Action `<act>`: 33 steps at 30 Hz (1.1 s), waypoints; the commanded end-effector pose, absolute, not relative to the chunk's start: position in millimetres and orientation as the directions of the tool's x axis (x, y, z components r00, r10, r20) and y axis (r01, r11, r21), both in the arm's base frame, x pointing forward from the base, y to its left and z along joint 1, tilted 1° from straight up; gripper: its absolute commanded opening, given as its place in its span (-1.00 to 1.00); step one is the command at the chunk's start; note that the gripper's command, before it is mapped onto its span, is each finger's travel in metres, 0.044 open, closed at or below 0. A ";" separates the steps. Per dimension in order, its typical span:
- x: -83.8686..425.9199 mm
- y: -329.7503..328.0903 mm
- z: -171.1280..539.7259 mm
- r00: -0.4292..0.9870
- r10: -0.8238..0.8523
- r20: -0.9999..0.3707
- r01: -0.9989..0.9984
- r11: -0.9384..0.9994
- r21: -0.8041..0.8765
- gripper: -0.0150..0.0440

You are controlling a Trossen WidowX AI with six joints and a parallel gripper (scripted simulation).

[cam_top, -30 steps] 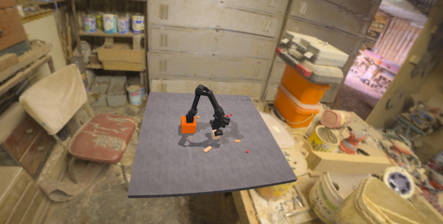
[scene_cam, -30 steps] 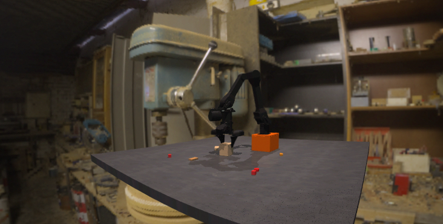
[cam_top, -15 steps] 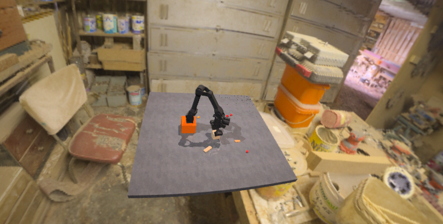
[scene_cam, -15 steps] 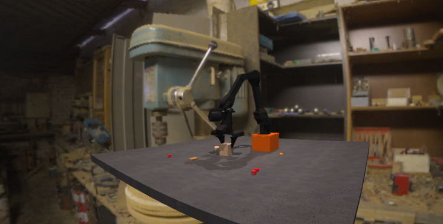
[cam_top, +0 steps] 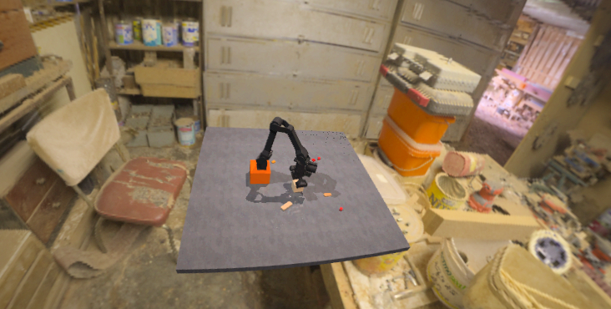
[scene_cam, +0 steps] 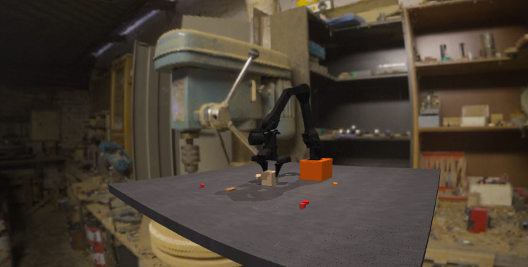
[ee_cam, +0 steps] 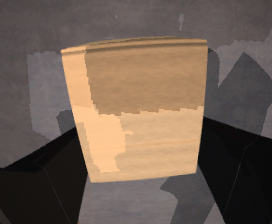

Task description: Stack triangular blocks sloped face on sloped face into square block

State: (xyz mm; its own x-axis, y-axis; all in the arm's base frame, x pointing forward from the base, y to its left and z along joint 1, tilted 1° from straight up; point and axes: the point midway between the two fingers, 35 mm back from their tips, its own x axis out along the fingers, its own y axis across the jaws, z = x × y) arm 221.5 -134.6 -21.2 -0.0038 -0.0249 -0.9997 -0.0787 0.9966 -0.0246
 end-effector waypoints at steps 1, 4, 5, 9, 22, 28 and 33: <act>221.5 -135.1 -22.1 -0.005 -0.029 -1.000 -0.073 0.997 -0.029 -0.49; 221.7 -135.1 -22.5 -0.005 -0.029 -1.000 -0.073 0.997 -0.029 -0.49; 221.6 -134.6 -21.8 -0.004 -0.025 -1.000 -0.079 0.997 -0.024 -0.49; 221.6 -134.6 -21.8 -0.004 -0.025 -1.000 -0.078 0.997 -0.025 -0.49; 221.6 -134.5 -21.9 -0.004 -0.025 -1.000 -0.079 0.997 -0.024 0.31; 221.6 -134.5 -21.9 -0.004 -0.025 -1.000 -0.079 0.997 -0.024 0.84; 221.6 -134.5 -21.9 -0.004 -0.025 -1.000 -0.079 0.997 -0.024 1.00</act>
State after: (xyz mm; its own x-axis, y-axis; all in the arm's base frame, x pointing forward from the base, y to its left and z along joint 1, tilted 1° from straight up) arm 221.6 -134.6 -21.9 -0.0042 -0.0247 -0.9997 -0.0786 0.9966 -0.0243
